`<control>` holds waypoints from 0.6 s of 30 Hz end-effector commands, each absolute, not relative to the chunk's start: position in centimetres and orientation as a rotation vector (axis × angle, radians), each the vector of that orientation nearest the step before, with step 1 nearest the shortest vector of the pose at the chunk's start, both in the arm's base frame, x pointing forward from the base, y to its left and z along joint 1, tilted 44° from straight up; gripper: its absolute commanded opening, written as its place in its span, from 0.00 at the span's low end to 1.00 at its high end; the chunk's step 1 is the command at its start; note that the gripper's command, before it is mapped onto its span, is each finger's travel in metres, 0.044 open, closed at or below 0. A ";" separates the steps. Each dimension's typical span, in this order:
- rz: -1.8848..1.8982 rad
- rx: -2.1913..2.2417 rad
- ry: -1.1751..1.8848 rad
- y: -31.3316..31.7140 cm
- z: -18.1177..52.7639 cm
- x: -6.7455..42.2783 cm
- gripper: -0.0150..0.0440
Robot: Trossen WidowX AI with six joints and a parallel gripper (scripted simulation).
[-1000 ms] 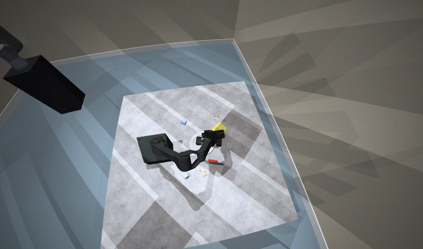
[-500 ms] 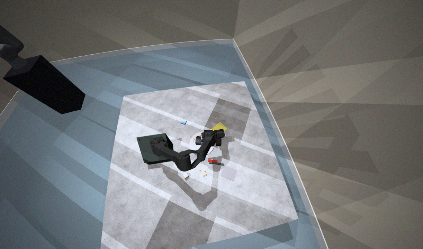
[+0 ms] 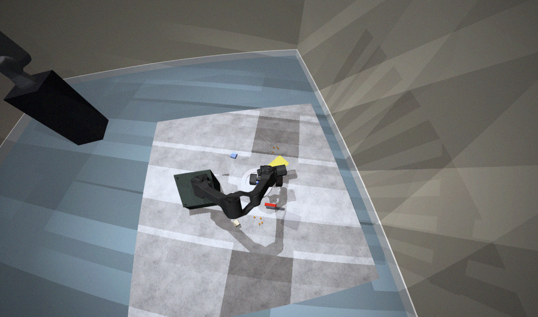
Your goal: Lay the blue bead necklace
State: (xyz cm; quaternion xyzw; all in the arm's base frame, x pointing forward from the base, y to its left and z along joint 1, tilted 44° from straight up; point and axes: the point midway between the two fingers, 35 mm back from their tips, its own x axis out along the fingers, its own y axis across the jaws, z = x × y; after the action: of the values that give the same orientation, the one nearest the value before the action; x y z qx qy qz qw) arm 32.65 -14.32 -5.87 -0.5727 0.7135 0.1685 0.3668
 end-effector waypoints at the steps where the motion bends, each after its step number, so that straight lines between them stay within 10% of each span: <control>1: 0.431 -1.473 1.827 -14.4 -5.5 32.9 0.25; 18: 0.420 -1.474 1.823 -15.4 -6.2 32.9 0.30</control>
State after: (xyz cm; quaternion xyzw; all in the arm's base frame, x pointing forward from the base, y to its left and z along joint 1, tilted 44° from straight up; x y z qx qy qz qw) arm 32.94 -15.39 -6.21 -0.5750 0.7107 0.1635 0.3709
